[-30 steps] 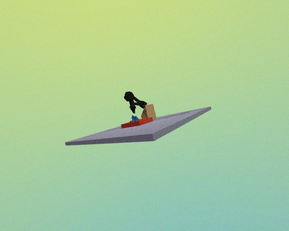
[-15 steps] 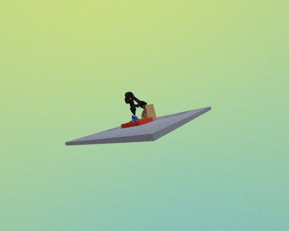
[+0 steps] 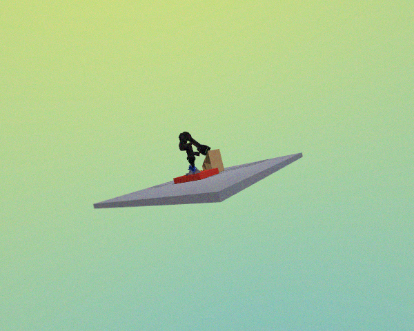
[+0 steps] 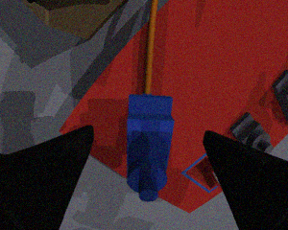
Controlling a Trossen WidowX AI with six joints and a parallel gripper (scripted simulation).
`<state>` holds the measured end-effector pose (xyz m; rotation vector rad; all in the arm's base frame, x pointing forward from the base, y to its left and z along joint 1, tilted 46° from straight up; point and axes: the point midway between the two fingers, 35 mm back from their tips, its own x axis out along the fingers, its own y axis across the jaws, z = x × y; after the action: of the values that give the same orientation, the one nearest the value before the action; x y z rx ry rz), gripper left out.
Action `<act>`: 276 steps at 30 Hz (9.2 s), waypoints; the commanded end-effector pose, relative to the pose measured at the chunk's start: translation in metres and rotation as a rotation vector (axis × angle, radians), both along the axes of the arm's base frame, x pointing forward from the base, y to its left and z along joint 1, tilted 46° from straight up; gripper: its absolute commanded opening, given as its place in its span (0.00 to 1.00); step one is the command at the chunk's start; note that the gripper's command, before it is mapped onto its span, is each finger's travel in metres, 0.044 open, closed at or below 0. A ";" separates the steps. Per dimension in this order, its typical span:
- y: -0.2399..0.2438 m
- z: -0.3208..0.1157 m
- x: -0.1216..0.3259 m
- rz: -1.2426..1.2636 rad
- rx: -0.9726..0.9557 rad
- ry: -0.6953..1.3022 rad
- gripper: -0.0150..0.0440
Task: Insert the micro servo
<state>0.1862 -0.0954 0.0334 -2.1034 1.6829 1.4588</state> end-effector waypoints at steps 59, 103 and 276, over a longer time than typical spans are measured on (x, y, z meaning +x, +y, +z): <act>0.013 0.023 0.036 0.002 -0.003 0.007 0.25; 0.011 0.026 0.036 -0.875 -0.075 -0.900 0.25; -0.042 -0.017 0.142 -1.568 -0.127 -1.627 0.57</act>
<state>0.3275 -0.1417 0.0122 -0.5874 1.5141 -0.6758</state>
